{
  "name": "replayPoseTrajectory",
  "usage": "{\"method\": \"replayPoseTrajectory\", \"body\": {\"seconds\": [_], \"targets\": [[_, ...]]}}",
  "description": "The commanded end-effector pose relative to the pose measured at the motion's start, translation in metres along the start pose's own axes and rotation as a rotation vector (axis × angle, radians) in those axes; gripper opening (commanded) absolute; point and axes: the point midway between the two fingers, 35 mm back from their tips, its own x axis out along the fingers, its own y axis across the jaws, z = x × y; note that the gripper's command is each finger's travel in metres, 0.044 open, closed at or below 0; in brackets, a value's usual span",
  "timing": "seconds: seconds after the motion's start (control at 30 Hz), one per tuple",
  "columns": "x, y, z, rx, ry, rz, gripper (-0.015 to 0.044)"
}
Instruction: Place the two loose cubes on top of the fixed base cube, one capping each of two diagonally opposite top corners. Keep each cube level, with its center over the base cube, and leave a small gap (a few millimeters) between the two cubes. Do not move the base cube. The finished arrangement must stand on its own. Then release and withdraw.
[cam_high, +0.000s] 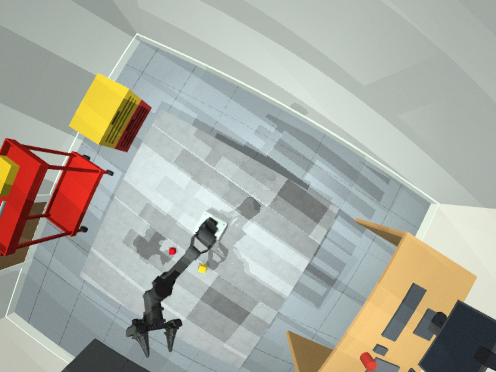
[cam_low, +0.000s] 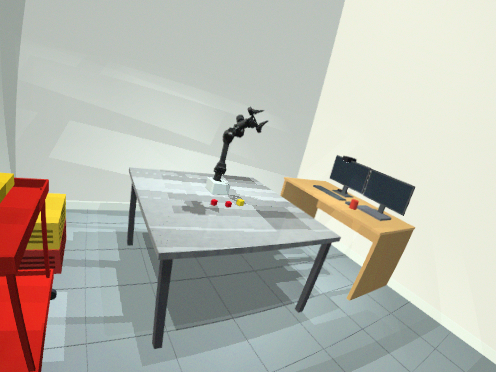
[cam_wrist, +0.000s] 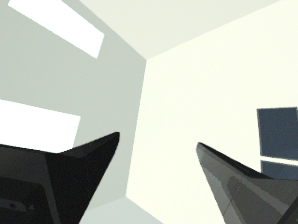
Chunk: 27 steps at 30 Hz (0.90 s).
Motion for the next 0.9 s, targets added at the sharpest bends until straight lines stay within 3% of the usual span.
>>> {"method": "replayPoseTrajectory", "body": {"seconds": [0.0, 0.13, 0.5, 0.87], "targets": [[0.0, 0.0, 0.002, -0.001, -0.006, 0.001, 0.0374], [-0.008, 0.0, 0.047, -0.036, -0.151, 0.022, 0.0269], [-0.09, -0.029, 0.208, -0.18, -0.743, -0.097, 0.0265], [-0.216, -0.101, 0.297, -0.281, -1.193, -0.57, 0.0265]]}}
